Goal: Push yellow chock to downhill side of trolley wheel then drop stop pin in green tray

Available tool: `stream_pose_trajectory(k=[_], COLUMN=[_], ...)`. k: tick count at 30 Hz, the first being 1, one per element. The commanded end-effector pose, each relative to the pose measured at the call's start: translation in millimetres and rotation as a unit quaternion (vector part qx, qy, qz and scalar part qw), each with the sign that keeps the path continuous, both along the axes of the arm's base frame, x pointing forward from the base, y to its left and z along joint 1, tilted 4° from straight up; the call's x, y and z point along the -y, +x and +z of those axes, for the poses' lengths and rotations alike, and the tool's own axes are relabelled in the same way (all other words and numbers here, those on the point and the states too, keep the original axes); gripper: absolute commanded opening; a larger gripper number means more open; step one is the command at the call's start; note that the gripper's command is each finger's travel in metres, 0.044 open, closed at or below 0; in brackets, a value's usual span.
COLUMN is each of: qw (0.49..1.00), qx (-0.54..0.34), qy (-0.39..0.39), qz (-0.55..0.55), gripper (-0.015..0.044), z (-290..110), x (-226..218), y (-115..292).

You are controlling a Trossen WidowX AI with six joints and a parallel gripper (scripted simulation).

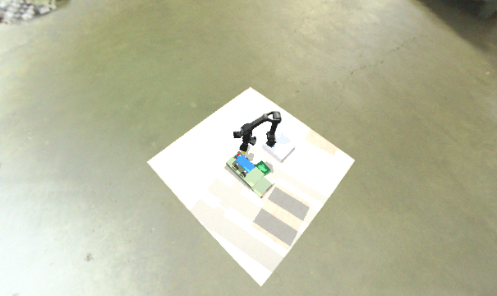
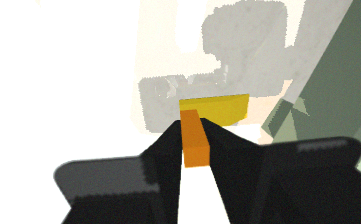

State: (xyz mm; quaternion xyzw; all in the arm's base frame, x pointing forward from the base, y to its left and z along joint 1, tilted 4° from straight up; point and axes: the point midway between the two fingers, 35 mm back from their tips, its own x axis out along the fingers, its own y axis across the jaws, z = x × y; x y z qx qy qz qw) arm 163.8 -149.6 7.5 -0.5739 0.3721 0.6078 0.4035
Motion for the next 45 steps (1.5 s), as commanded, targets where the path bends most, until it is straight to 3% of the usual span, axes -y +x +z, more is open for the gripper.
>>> stream_pose_trajectory(k=[1, 36, 45], qw=[1.0, 1.0, 1.0], qx=[0.003, 0.003, 0.003], qy=[-0.007, -0.007, -0.007], qz=[-0.002, -0.002, -0.014], gripper=[0.0, 0.0, 0.0], z=[16, 120, 124], x=[2, 11, 12], y=[1, 4, 5])
